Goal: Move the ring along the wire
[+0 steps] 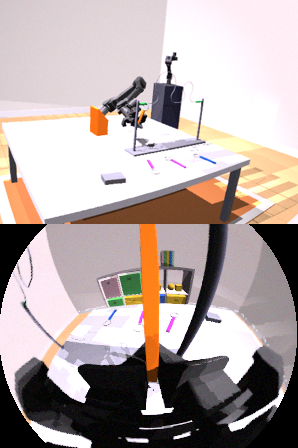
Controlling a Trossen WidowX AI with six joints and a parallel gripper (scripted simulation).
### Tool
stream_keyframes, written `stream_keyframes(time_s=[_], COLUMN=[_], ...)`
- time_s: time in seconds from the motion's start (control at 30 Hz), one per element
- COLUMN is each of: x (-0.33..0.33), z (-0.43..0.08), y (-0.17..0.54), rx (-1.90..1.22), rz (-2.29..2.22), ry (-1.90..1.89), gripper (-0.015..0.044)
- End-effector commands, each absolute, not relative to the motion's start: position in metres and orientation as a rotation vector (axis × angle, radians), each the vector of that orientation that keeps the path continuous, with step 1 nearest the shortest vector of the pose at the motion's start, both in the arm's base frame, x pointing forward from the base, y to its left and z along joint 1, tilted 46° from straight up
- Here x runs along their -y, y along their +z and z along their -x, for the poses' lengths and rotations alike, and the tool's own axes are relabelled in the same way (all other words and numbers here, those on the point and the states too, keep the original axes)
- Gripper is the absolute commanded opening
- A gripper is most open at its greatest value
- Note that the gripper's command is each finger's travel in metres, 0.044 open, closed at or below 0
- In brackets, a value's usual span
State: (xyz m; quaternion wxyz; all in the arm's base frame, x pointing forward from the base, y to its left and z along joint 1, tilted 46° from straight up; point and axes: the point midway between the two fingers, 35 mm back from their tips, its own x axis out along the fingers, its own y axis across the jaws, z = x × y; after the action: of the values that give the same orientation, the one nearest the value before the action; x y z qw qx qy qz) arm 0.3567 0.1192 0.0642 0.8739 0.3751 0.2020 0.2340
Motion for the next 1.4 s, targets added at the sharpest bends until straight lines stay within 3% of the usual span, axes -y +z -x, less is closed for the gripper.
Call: stream_keyframes(time_s=[0.0,0.8,1.2,1.37], x=[-0.119,-0.119,-0.118,-0.108], z=[-0.357,-0.357,-0.355,-0.343], y=[0.062,0.062,0.063,0.066], rx=[-0.424,-0.424,-0.423,-0.424], rz=[-0.788,-0.788,-0.783,-0.784], ry=[0.479,0.479,0.485,0.483], gripper=[-0.015,-0.015,0.016,0.016])
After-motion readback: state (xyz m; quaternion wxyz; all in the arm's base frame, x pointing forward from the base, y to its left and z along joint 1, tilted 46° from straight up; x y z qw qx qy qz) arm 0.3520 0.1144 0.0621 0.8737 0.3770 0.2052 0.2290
